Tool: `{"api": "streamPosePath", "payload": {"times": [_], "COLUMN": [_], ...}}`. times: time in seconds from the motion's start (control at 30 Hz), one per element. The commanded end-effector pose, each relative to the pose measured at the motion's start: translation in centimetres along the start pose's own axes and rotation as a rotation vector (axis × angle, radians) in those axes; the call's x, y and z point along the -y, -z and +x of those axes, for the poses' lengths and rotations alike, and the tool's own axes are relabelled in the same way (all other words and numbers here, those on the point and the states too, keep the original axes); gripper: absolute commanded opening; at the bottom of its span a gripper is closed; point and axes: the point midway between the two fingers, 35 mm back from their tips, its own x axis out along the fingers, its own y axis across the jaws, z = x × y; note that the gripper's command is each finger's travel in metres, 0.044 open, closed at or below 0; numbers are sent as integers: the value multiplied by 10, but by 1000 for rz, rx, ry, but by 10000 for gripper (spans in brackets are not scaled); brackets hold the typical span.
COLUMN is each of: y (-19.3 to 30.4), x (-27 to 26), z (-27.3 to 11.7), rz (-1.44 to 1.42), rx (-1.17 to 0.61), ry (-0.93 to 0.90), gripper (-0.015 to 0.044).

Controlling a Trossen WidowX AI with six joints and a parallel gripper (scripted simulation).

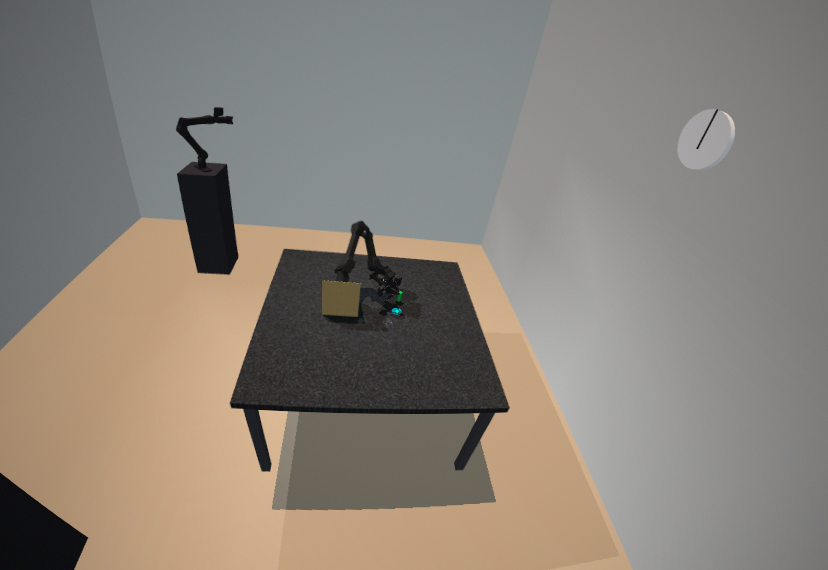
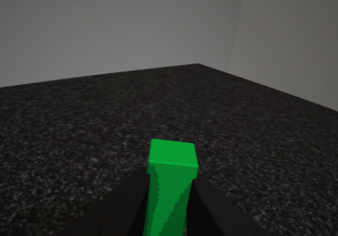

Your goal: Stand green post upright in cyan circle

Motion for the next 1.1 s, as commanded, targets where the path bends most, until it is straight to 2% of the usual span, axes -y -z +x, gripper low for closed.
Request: {"api": "streamPosePath", "payload": {"times": [0.0, 0.63, 1.03, 1.07], "y": [16, 74, 77, 77], "x": [1, 6, 6, 6], "z": [2, 7, 8, 8], "rz": [-3, -4, -4, -4], "rx": [1, -1, -1, -1], "ry": [4, 0, 0, 0], "gripper": [23, 23, 23, 49]}}
